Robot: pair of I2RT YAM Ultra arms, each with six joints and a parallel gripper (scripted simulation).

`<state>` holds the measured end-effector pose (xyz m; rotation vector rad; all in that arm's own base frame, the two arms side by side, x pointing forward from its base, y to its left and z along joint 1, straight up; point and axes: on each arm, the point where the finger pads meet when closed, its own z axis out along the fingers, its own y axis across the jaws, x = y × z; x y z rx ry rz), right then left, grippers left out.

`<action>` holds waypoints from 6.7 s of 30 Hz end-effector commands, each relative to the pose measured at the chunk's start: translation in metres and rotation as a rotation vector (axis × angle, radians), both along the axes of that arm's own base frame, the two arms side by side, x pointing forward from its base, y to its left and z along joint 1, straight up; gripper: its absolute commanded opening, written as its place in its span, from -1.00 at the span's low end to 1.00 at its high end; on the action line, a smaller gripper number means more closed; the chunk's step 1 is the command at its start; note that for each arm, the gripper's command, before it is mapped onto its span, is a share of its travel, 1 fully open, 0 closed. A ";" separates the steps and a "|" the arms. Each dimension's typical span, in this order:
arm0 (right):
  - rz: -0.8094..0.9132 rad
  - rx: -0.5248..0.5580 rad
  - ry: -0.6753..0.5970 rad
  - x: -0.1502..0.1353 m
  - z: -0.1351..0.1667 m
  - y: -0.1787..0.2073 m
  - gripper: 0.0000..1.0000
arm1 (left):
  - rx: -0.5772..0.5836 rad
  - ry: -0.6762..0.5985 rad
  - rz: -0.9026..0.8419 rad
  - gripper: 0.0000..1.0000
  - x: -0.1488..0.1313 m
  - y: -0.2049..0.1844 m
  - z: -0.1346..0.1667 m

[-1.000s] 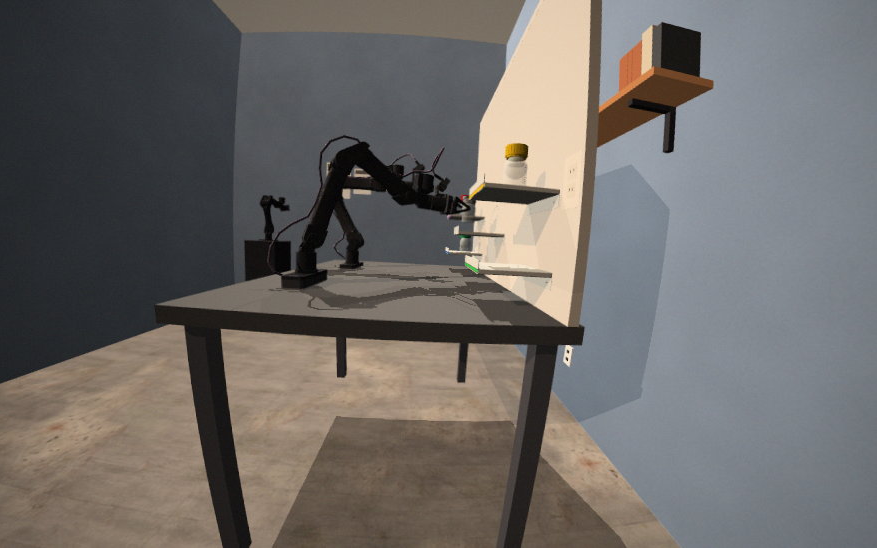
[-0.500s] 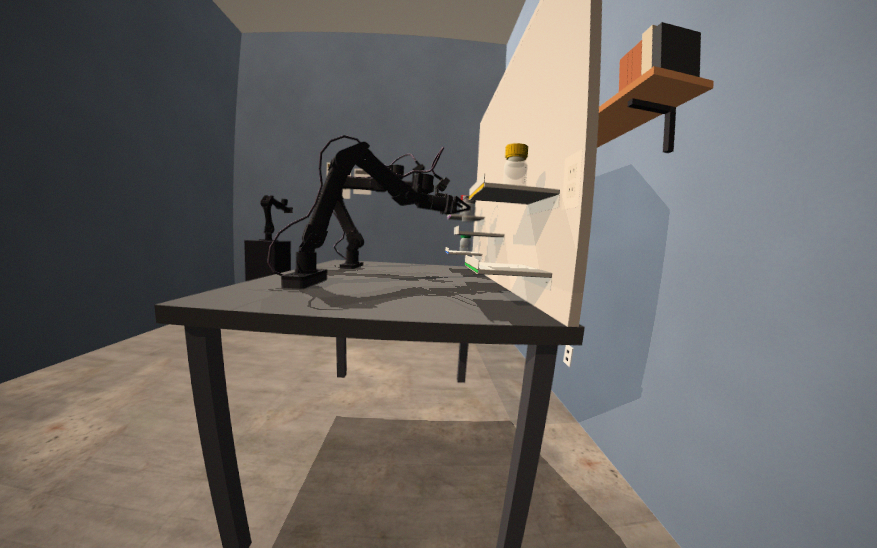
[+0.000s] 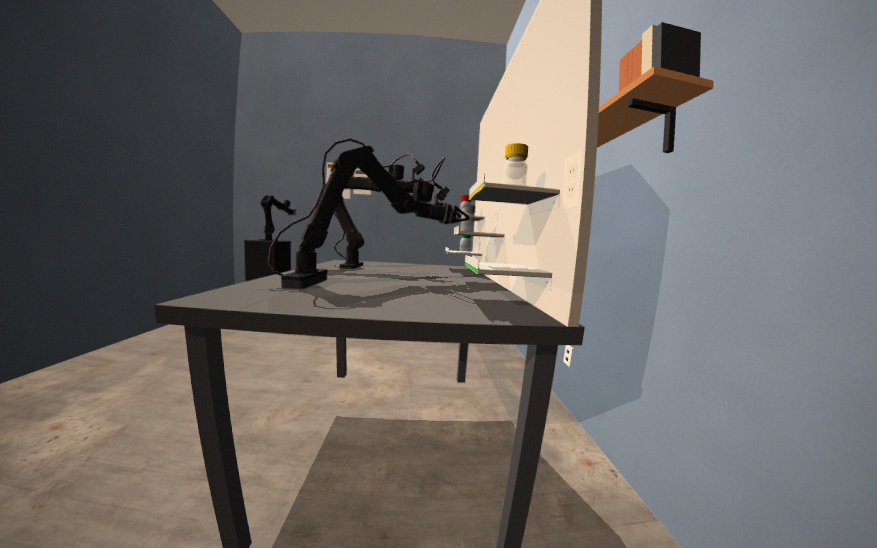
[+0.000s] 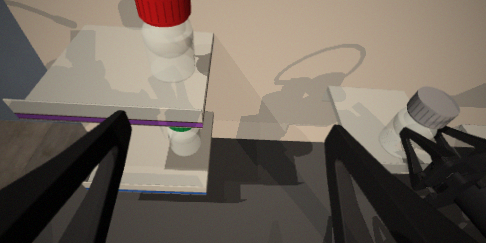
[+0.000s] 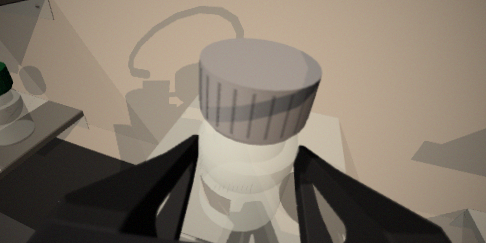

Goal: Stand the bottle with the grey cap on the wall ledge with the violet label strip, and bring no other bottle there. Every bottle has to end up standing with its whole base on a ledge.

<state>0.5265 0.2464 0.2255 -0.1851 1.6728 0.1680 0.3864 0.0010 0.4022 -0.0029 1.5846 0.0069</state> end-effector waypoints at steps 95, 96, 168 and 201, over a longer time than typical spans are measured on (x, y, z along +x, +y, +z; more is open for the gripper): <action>0.191 -0.204 0.164 -0.151 0.130 -0.203 0.77 | 0.015 -0.113 0.004 1.00 0.007 -0.039 0.003; 0.225 -0.211 0.180 -0.153 0.128 -0.201 0.77 | 0.016 -0.117 -0.003 1.00 0.008 -0.045 0.000; 0.794 -0.035 0.190 -0.204 0.162 -0.180 0.77 | -0.018 -0.025 -0.224 0.87 0.108 -0.258 -0.114; 0.794 -0.035 0.190 -0.204 0.162 -0.180 0.77 | -0.017 -0.027 -0.224 0.87 0.151 -0.266 -0.116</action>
